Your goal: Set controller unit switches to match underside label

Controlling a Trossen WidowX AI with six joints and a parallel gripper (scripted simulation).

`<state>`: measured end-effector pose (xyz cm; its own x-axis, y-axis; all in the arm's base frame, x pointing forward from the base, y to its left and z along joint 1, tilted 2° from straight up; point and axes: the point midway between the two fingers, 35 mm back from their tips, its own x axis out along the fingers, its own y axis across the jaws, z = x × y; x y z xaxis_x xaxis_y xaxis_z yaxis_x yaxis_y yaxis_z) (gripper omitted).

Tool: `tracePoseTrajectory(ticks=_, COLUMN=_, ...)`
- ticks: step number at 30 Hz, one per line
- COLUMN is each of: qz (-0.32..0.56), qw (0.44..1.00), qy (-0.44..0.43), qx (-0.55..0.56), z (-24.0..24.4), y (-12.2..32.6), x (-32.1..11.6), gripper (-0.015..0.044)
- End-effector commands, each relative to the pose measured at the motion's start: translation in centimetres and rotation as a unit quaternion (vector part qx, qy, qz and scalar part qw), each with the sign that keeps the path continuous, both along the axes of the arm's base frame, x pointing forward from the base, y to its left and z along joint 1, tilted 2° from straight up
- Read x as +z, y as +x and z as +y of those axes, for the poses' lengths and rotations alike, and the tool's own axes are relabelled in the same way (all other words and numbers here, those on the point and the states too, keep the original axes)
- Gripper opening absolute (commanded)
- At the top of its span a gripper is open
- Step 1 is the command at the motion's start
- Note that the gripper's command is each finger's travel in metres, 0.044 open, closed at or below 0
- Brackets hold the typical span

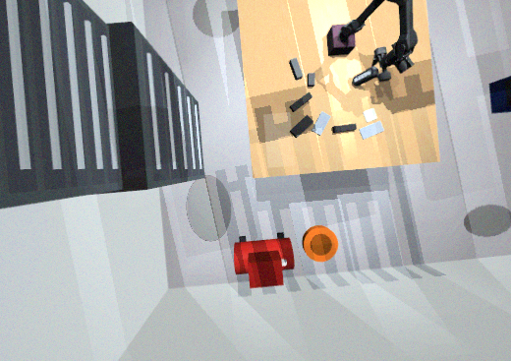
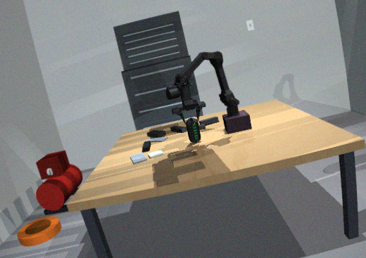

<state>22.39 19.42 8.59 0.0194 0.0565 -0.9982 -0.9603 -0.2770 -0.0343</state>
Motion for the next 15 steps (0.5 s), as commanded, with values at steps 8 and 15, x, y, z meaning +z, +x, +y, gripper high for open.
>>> tracePoseTrajectory(ticks=8, qz=-0.001, qw=1.0, qy=-0.006, qx=-0.002, z=-1.2, y=0.4, x=0.1, gripper=0.0337)
tracePoseTrajectory(ticks=15, qz=-0.001, qw=1.0, qy=-0.006, qx=-0.002, z=-1.7, y=0.5, x=0.1, gripper=0.0338)
